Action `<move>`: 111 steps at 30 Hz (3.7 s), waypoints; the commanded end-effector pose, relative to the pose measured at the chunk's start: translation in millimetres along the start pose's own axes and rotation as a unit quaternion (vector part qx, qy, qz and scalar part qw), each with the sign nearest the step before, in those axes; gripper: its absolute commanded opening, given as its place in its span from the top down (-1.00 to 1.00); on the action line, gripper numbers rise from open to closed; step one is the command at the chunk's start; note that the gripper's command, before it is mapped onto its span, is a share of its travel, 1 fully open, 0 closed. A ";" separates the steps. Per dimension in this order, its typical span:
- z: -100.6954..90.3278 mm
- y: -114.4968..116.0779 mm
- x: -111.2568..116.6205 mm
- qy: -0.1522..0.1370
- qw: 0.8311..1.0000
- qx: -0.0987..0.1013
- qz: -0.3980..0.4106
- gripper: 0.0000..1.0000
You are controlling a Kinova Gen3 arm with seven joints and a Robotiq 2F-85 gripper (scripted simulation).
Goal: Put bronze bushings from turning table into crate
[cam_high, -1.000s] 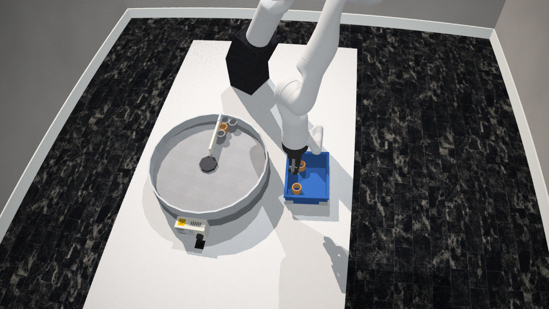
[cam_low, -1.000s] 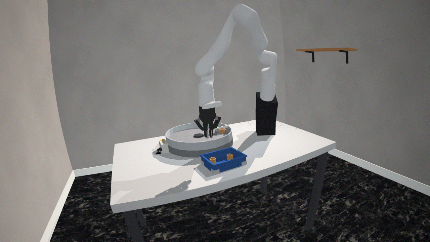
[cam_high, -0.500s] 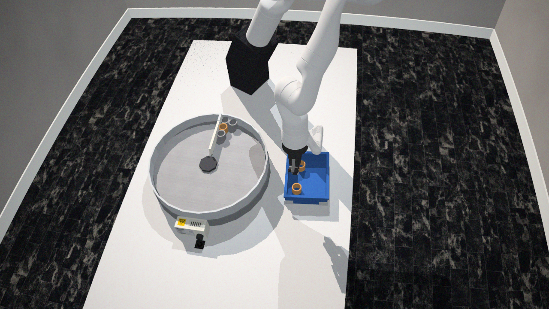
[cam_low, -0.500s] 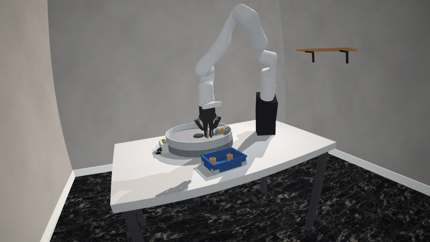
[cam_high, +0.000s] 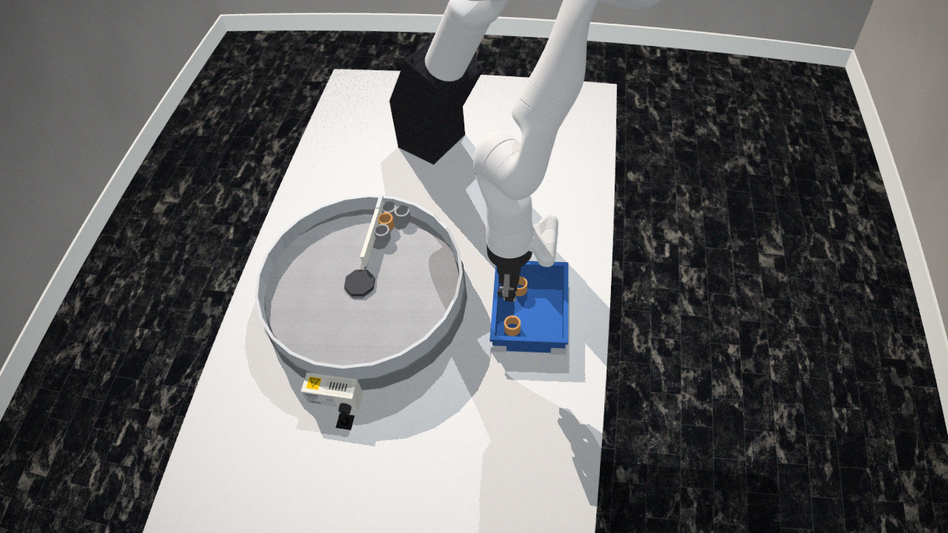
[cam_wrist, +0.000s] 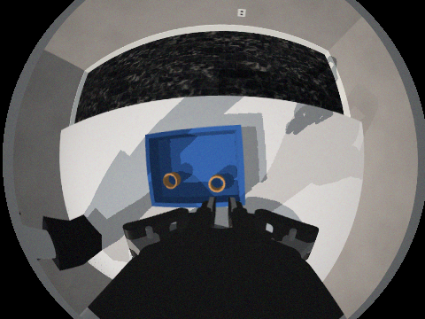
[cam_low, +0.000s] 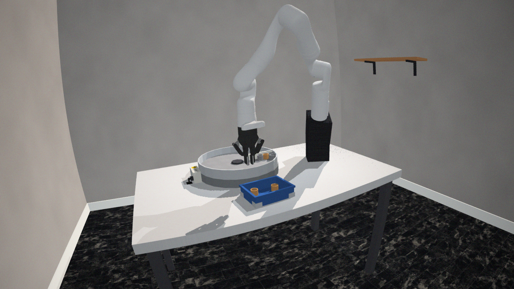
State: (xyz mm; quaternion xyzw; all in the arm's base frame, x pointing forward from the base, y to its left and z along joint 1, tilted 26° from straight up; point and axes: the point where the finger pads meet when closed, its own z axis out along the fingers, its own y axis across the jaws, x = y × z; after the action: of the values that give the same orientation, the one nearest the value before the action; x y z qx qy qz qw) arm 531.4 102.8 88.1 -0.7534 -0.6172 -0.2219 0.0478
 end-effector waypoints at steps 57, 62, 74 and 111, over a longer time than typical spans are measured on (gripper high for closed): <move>5.3 -66.5 -94.1 0.000 0.981 -0.001 -0.196 0.72; 7.2 -86.6 -121.8 0.000 0.967 -0.001 -0.254 0.72; 8.3 -99.9 -140.8 0.000 0.956 -0.001 -0.292 0.72; 13.9 -171.6 -244.1 0.000 0.871 -0.003 -0.492 0.72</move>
State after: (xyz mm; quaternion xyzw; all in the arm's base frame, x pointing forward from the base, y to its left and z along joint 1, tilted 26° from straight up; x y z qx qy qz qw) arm 345.0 -67.3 -50.1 -0.3600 -0.9039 -0.2208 -0.0688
